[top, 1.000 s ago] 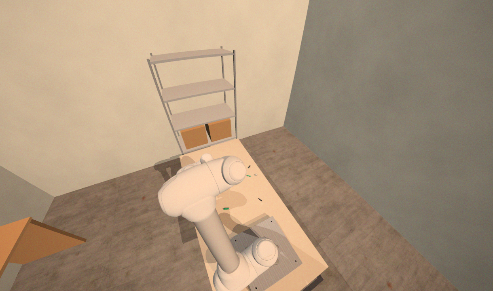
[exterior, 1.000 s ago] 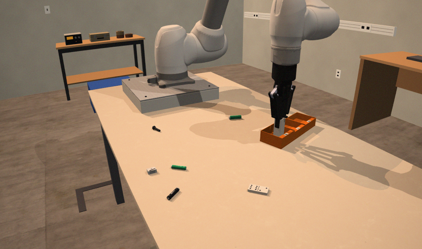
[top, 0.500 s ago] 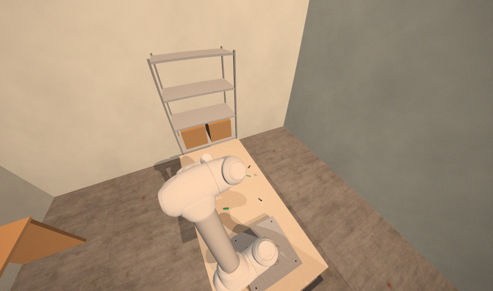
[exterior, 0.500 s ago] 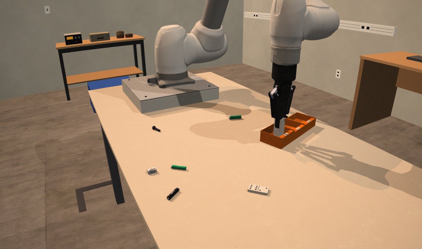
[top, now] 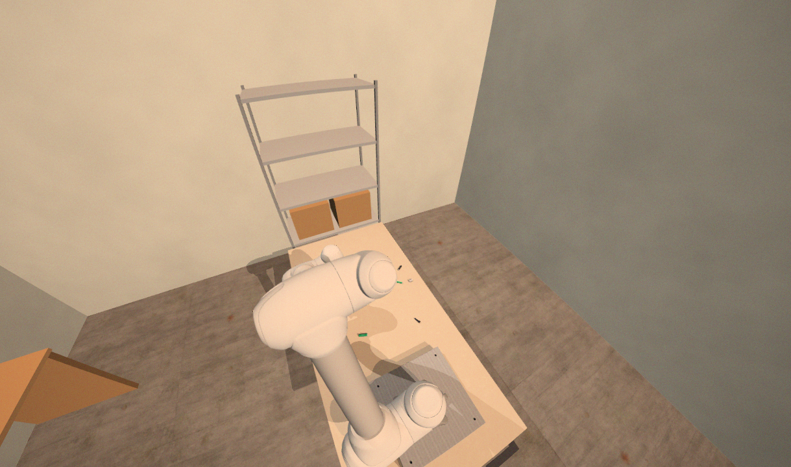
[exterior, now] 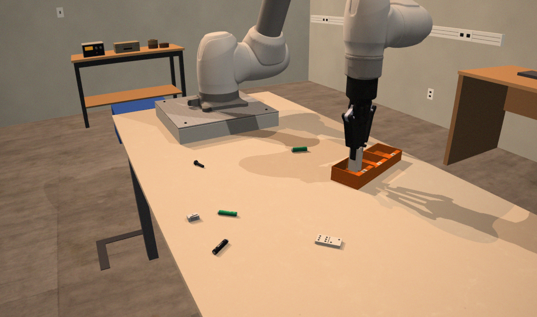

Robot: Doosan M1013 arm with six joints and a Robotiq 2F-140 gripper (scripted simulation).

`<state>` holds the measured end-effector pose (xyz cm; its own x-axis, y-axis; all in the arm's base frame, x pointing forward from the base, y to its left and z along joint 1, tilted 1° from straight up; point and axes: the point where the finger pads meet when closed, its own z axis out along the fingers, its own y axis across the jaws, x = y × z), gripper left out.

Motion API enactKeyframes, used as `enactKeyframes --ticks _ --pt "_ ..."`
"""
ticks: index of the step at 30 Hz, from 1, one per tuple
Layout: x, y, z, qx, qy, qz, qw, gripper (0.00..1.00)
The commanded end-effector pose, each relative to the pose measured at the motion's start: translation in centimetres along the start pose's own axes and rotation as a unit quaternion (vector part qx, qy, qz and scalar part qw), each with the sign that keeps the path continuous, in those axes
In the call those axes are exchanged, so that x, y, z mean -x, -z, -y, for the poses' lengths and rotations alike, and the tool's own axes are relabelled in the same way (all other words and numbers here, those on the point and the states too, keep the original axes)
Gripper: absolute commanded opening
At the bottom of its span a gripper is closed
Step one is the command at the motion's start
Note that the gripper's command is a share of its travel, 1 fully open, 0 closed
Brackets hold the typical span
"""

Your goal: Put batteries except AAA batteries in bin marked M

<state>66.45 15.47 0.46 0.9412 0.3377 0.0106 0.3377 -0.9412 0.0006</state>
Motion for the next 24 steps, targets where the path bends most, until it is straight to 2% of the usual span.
enactKeyframes --ticks 1,14,20,24 --pt "0.0 0.5 0.0 0.0 0.0 0.0 1.0 0.15" --pt "0.0 1.9 0.0 0.0 0.0 0.0 1.0 0.15" --pt "0.0 4.3 0.0 0.0 0.0 0.0 1.0 0.15" --pt "0.0 4.4 0.0 0.0 0.0 0.0 1.0 0.15"
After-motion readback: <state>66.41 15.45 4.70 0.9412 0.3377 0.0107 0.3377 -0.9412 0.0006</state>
